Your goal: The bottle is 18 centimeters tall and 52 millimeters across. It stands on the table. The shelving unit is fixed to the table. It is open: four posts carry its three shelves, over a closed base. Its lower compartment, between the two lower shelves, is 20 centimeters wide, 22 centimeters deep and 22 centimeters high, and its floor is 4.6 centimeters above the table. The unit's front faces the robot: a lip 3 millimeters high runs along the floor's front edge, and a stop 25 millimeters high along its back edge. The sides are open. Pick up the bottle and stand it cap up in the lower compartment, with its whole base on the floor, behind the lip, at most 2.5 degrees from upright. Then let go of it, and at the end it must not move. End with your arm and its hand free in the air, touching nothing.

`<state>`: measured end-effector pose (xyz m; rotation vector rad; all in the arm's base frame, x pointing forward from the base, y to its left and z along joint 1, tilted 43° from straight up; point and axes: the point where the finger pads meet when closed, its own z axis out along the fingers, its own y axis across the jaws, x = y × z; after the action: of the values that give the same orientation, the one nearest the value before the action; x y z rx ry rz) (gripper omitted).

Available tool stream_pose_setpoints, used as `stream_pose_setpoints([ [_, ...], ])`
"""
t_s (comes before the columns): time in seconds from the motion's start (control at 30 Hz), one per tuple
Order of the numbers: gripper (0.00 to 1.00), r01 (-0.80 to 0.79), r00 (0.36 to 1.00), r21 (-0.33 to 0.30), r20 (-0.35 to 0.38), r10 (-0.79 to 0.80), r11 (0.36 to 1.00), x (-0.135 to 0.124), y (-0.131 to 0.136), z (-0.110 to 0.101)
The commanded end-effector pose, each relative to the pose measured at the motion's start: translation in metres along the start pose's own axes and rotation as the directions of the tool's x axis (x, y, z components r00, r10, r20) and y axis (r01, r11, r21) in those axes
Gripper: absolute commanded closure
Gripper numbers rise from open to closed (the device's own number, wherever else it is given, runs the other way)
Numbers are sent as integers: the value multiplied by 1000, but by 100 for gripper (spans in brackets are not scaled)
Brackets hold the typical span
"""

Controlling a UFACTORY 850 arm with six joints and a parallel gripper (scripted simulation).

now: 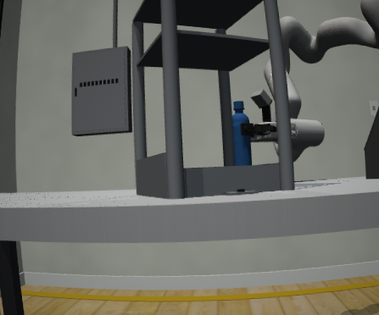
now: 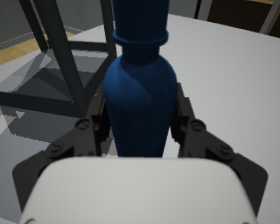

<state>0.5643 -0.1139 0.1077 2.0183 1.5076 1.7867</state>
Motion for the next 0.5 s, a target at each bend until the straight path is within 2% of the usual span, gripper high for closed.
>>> stream_pose_setpoints([
  [0.0,100,1,1000,0,0,-1,1000,13,0,0],
  [0.47,100,1,1000,0,0,-1,1000,23,0,0],
])
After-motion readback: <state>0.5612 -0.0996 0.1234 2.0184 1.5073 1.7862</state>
